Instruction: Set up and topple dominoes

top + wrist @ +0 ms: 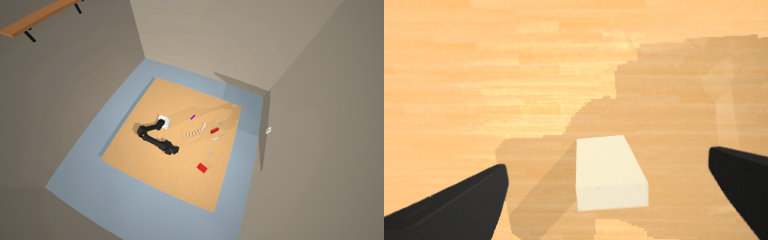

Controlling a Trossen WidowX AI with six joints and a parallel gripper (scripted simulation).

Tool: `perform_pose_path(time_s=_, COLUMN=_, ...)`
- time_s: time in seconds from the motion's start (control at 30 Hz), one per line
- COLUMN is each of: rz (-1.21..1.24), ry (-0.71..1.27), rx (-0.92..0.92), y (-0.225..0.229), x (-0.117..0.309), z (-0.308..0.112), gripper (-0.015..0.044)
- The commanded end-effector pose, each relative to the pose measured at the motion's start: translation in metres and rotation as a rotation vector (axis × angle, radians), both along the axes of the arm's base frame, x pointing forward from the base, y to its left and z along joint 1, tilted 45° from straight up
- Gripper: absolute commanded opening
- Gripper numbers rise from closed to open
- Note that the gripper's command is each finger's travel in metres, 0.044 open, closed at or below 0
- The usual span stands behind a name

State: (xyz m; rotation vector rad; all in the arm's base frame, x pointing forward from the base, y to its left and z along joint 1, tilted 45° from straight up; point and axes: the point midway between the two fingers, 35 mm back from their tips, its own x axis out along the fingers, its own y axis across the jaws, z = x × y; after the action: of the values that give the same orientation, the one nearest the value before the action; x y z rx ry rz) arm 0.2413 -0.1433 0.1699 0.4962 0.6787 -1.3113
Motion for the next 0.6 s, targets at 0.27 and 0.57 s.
perform_pose_path(time_s=0.27, rz=0.004, ry=0.003, rx=0.003, y=-0.0014, x=0.0002, z=-0.0034, gripper=0.0204)
perform_pose_path(time_s=0.57, rz=0.004, ry=0.003, rx=0.003, y=-0.0014, x=0.0002, z=-0.0034, gripper=0.0107)
